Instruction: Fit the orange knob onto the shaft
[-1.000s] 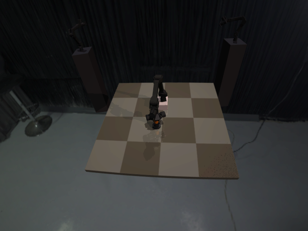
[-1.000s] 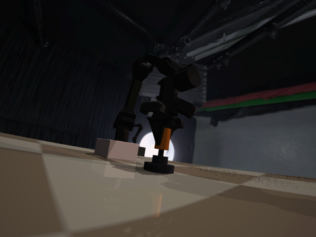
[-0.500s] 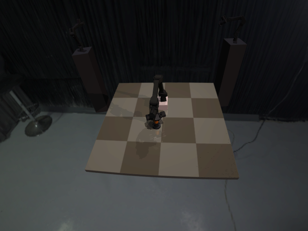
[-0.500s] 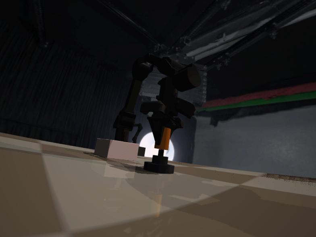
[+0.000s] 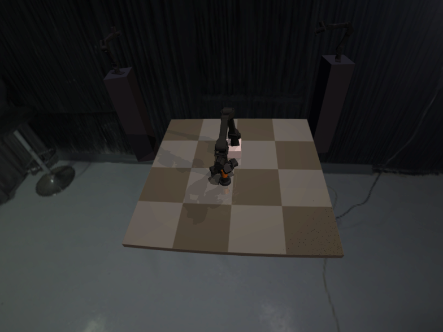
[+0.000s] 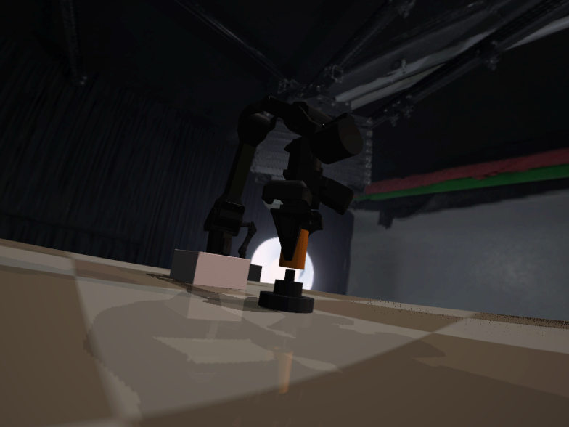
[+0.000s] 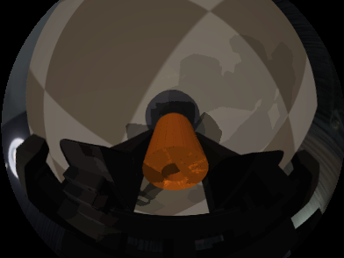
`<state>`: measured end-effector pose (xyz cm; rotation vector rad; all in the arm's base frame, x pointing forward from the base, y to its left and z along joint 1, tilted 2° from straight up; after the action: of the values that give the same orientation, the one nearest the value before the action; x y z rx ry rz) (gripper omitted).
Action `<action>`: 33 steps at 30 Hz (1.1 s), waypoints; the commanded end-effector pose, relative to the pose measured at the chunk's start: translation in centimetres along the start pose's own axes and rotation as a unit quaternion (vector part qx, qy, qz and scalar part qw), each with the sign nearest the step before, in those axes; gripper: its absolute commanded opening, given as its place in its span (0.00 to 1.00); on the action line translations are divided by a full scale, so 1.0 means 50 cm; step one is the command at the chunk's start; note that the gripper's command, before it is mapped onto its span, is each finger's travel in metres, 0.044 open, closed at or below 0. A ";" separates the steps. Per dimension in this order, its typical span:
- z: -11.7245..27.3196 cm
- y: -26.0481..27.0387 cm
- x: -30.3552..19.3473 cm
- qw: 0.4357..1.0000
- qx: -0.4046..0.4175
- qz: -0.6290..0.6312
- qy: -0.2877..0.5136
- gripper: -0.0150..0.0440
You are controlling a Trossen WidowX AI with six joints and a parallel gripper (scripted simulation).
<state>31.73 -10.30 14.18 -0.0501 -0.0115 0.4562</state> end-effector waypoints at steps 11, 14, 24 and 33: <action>-0.006 0.002 -0.002 1.000 0.000 0.006 -0.001 0.25; -0.006 0.002 -0.002 1.000 0.000 0.006 -0.001 0.25; 0.004 -0.001 0.002 0.999 -0.001 0.049 -0.001 0.25; 0.000 -0.001 0.000 0.994 -0.001 0.110 -0.001 0.25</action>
<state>31.79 -10.32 14.27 -0.0512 -0.0064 0.6509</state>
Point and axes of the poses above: the point midway between the two fingers, 35 mm back from their tips, its own z axis back along the fingers, its own y axis across the jaws, x = y × z, the point moved 10 cm from there along z, back along the fingers, and after that the axes turned 6 degrees about z, right-handed, at the moved point
